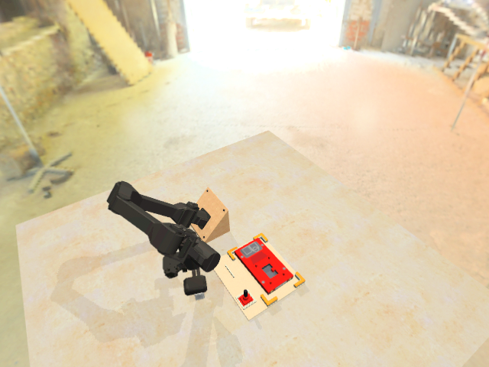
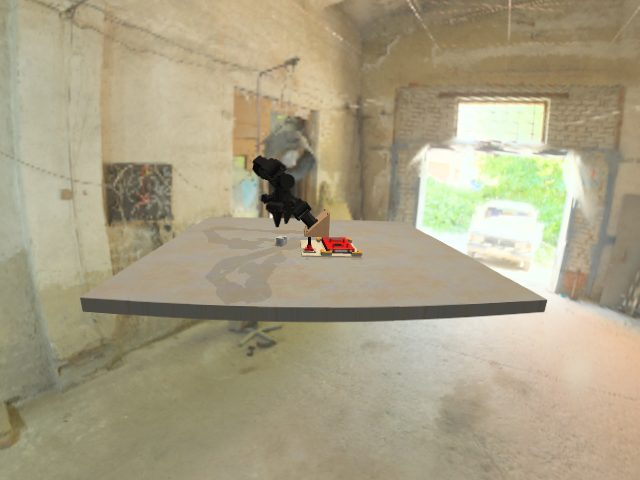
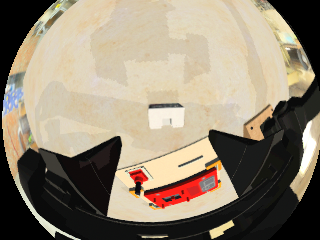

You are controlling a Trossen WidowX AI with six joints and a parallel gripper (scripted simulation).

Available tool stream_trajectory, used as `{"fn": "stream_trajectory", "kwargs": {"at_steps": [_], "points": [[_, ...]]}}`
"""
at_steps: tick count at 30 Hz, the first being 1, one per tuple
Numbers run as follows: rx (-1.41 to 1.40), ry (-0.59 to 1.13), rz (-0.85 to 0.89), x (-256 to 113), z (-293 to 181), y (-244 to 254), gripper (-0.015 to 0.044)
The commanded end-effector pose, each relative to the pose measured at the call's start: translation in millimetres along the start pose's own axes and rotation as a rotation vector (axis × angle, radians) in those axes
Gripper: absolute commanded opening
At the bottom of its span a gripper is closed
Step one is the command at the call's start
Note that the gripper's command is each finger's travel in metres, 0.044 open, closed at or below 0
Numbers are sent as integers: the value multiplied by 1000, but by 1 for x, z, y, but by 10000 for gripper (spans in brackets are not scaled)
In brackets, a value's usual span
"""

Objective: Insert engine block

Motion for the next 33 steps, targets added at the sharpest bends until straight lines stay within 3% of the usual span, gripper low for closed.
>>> {"fn": "stream_trajectory", "kwargs": {"at_steps": [1,33], "points": [[-1,-15,-7,20,2,-3,440],[0,-16,-5,72,3,-5,440]]}}
Point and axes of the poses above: the point midway between the two fingers, 35 mm back from their tips, its own x axis out along the fingers, its own y axis across the jaws, z = x × y, the point moved 8 cm from there along -x, back along the fingers, and after that the axes turned 9 degrees about x, right-handed, at the moved point
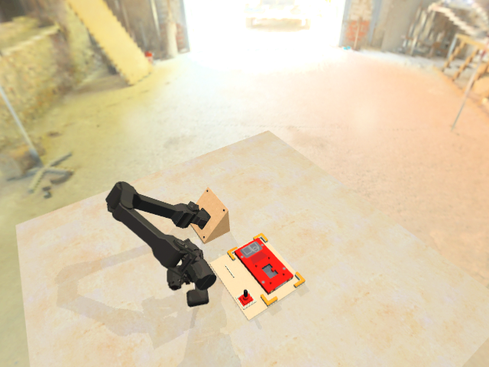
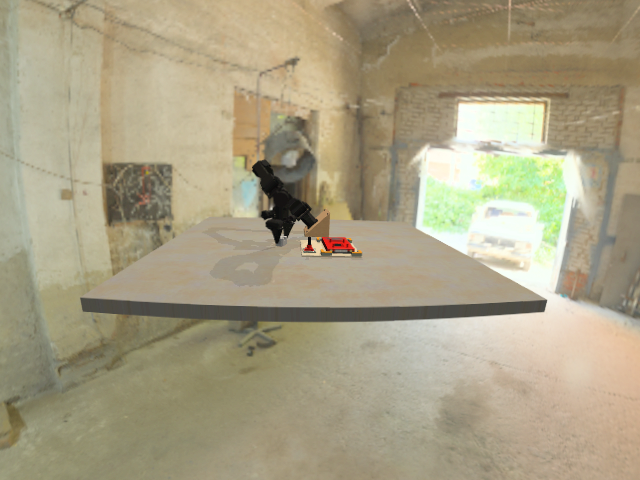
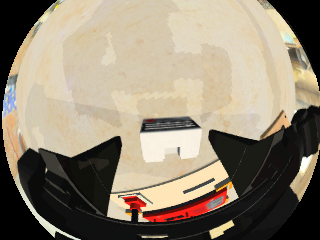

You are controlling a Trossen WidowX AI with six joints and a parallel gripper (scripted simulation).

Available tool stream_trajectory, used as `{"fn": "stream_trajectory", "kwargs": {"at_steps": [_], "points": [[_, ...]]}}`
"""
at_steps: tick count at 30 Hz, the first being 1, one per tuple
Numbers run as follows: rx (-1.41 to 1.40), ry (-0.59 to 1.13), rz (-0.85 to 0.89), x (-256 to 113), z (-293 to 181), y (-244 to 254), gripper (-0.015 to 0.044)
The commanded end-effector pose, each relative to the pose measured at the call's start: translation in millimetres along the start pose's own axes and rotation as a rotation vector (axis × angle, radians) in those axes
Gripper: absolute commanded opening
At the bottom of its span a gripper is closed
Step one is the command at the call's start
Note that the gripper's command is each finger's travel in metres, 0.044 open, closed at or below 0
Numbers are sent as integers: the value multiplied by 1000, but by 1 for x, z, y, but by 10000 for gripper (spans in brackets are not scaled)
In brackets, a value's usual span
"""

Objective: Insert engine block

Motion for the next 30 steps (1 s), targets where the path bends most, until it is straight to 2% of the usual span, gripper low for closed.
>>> {"fn": "stream_trajectory", "kwargs": {"at_steps": [1,2,10,17,24,30], "points": [[-7,-5,-2,6,0,-2,440],[-7,-5,-2,6,0,-2,440],[-7,-5,-2,6,0,-2,230],[-7,-5,-2,6,0,-2,183],[-9,2,1,-8,-1,0,0],[-13,11,5,-27,-3,2,0]]}}
Point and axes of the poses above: the point midway between the two fingers, 35 mm back from their tips, its own x axis out along the fingers, its own y axis across the jaws, z = x × y, the point moved 8 cm from there along -x, back along the fingers, and after that the axes turned 9 degrees about x, right-handed, at the moved point
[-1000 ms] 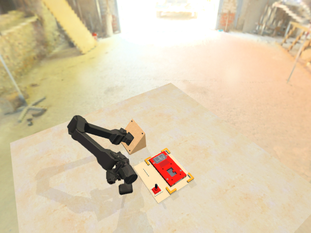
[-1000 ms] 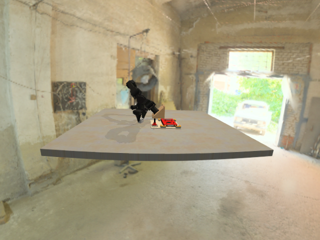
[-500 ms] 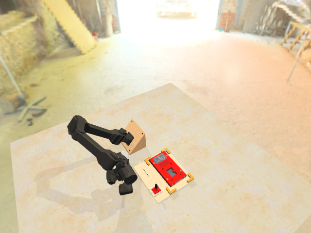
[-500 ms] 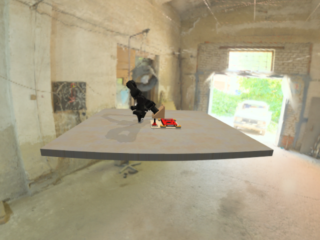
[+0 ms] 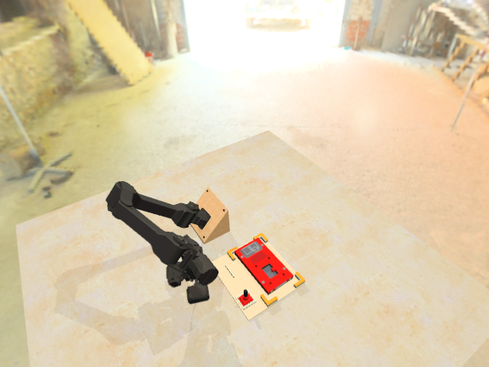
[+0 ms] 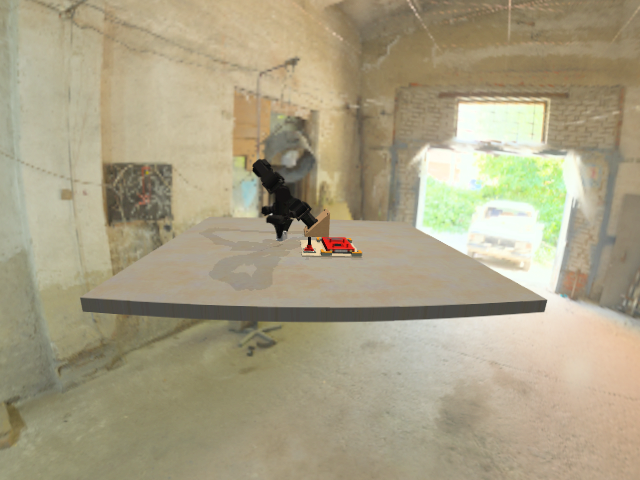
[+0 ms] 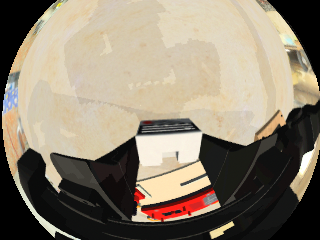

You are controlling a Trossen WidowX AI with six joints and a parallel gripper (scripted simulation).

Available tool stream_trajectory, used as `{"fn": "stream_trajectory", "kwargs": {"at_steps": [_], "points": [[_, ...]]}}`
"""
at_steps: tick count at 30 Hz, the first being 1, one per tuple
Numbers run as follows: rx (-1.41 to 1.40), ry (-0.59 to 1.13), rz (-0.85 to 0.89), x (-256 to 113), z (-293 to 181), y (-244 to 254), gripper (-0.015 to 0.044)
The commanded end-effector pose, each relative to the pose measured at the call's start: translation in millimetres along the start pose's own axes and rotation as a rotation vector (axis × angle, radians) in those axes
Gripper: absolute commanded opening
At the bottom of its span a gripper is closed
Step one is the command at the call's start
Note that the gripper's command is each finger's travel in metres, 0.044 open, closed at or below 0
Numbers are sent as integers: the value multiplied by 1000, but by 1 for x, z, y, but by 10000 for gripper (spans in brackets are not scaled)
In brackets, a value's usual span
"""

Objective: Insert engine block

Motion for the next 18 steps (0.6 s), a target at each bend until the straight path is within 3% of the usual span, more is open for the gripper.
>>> {"fn": "stream_trajectory", "kwargs": {"at_steps": [1,18], "points": [[3,9,4,-12,-1,2,0],[-6,24,17,-67,2,0,0]]}}
Point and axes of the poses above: the point midway between the two fingers, 35 mm back from their tips, its own x axis out along the fingers, its own y axis across the jaws, z = x × y, the point moved 8 cm from there along -x, back along the fingers, and after that the axes turned 9 degrees about x, right-handed, at the moved point
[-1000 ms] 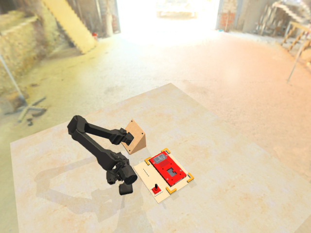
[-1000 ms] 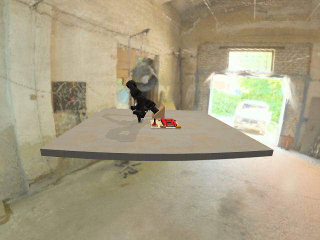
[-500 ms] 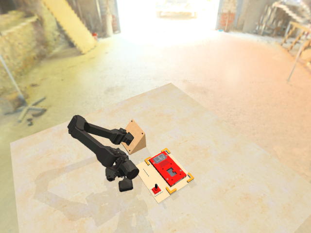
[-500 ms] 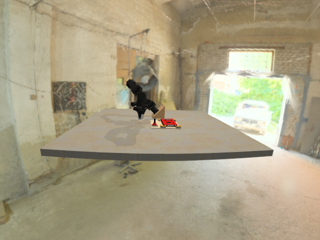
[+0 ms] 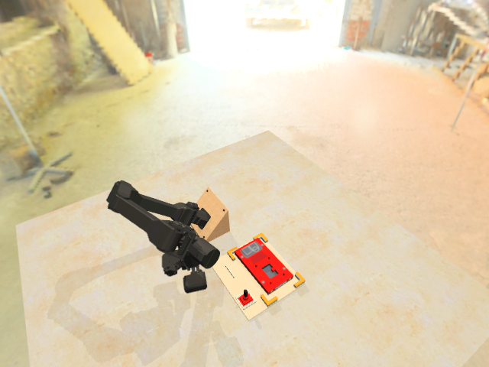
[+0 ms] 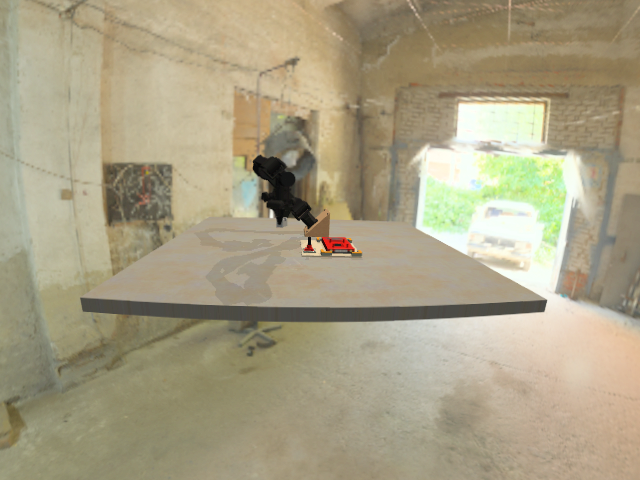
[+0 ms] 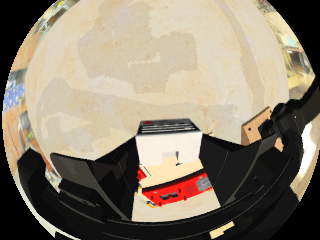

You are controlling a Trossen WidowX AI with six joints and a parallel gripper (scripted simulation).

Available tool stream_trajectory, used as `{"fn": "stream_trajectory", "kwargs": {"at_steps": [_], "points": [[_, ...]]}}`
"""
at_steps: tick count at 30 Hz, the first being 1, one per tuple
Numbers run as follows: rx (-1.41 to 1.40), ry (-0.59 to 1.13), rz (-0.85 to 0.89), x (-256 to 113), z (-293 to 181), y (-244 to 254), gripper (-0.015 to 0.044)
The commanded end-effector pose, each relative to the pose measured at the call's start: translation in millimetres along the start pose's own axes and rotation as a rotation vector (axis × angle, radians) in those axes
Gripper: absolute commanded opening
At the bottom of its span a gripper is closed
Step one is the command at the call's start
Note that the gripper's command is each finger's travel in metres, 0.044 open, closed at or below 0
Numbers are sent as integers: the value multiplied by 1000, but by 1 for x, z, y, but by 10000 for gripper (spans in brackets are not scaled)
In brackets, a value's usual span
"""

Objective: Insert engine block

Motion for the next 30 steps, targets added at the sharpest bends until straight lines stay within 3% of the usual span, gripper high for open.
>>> {"fn": "stream_trajectory", "kwargs": {"at_steps": [1,16,30], "points": [[4,7,5,-13,1,0,0],[-31,5,10,-43,6,-4,0],[-492,-5,-2,-37,5,-3,0]]}}
Point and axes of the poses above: the point midway between the two fingers, 35 mm back from their tips, its own x axis out along the fingers, its own y axis across the jaws, z = x × y, the point moved 8 cm from there along -x, back along the fingers, and after that the axes turned 9 degrees about x, right-handed, at the moved point
